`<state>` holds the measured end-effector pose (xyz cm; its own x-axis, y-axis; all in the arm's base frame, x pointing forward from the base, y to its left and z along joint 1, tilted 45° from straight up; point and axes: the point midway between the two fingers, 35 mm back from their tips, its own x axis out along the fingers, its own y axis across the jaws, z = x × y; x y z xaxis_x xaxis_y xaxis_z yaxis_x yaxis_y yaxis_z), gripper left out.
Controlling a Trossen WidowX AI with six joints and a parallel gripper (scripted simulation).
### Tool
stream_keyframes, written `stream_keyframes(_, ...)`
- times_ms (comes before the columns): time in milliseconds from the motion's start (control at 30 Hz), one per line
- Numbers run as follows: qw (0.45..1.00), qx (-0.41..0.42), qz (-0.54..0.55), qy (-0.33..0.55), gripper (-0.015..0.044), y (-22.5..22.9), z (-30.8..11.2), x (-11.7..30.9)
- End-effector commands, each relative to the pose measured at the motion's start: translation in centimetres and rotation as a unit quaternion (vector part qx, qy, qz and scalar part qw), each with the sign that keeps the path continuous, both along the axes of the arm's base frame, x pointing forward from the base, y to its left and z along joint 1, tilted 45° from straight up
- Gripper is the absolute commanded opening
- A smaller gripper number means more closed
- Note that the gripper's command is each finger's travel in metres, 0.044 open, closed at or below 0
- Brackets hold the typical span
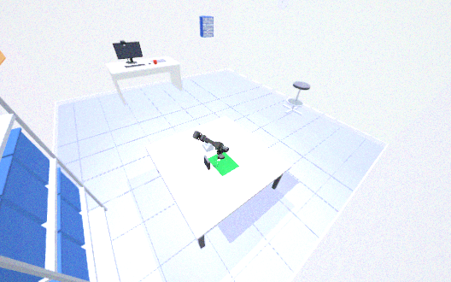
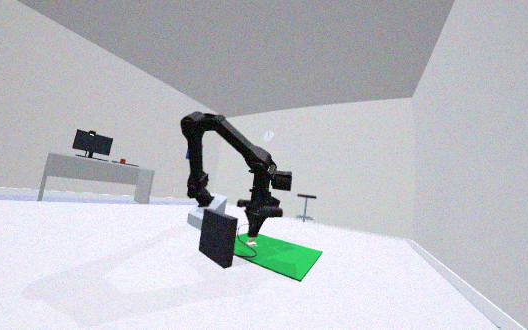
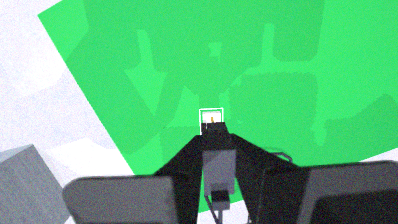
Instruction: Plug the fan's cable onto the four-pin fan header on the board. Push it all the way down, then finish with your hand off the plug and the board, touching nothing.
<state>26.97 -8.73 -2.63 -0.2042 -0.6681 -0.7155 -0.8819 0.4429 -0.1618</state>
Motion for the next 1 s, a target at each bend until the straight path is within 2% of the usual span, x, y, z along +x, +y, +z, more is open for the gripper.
stream_keyframes(0, 1.0, -0.002, 0.002, 0.002, 0.0, -0.15, 0.01, 0.0)
stream_keyframes(967, 1.0, -0.002, 0.002, 0.002, 0.0, -0.42, -0.19, -0.06)
